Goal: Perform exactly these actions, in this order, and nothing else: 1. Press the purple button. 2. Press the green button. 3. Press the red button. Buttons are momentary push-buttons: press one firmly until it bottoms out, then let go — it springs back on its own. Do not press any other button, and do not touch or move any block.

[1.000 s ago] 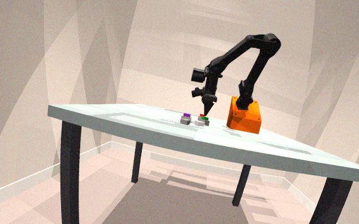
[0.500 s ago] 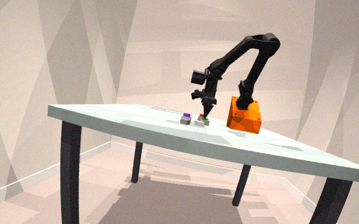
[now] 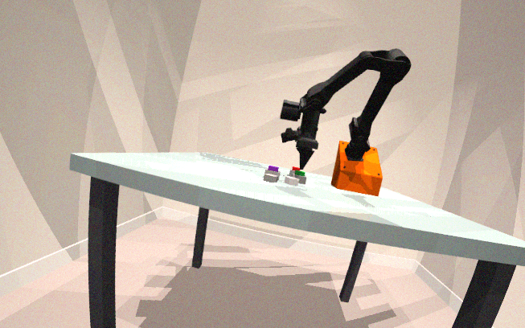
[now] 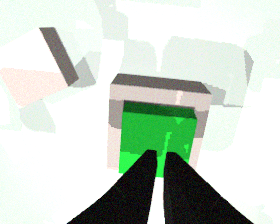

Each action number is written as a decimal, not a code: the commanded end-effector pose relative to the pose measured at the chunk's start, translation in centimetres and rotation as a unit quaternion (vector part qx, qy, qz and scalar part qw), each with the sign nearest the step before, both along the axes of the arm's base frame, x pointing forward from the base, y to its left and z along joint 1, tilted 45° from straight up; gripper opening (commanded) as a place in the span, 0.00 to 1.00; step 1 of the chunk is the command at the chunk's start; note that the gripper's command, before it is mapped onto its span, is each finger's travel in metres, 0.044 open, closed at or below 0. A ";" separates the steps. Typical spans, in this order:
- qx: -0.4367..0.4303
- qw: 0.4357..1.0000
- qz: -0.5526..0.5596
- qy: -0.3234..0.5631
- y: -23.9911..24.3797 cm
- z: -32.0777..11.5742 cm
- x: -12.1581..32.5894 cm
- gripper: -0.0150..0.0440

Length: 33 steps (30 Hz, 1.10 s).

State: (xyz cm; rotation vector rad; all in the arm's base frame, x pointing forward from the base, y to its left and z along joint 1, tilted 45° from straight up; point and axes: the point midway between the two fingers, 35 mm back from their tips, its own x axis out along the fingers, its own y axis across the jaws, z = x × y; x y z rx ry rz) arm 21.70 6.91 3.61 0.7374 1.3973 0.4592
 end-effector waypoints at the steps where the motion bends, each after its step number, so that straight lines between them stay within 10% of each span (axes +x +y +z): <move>1: 0.001 1.000 0.000 -0.004 -1.2 1.5 -0.1 0.29; 16: -0.001 1.000 0.000 -0.004 -5.7 5.7 -1.0 0.29; 33: -0.005 1.000 0.000 -0.004 -17.2 -5.6 -2.4 0.29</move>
